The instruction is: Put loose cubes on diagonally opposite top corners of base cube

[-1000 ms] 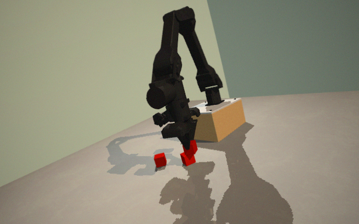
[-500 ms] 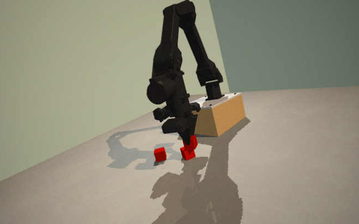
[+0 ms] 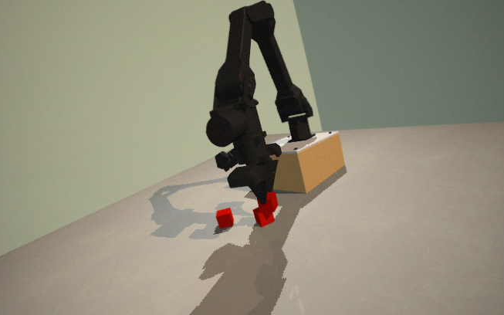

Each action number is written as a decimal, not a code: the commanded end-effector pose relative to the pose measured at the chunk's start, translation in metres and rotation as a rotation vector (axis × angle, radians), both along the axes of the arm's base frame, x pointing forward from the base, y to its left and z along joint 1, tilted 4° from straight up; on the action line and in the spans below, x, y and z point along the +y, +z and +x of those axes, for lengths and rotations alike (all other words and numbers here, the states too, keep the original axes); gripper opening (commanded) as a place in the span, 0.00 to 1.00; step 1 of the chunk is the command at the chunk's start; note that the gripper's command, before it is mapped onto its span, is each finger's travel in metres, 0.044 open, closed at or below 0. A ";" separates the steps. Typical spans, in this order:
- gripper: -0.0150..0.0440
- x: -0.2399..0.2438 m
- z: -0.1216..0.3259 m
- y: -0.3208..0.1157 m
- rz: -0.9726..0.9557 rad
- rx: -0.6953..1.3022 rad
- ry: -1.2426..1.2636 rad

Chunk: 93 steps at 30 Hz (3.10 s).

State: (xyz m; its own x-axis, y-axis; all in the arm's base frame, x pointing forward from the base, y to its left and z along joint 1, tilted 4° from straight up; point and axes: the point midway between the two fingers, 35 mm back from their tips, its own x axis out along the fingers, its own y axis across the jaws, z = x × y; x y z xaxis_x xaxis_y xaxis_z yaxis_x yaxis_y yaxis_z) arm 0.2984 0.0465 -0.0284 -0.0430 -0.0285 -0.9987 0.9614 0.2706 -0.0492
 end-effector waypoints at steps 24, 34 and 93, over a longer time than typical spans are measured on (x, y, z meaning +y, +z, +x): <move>0.70 -0.011 0.007 0.031 0.002 -0.002 0.044; 0.70 -0.099 0.034 0.068 0.009 0.001 0.329; 0.43 -0.116 0.031 -0.036 0.009 0.002 0.371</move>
State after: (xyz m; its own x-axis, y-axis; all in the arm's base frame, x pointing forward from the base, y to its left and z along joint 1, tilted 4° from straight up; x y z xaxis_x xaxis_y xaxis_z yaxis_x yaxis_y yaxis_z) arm 0.3314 -0.0699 -0.0636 -0.0289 -0.0325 -0.9991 0.7998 0.5987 -0.0426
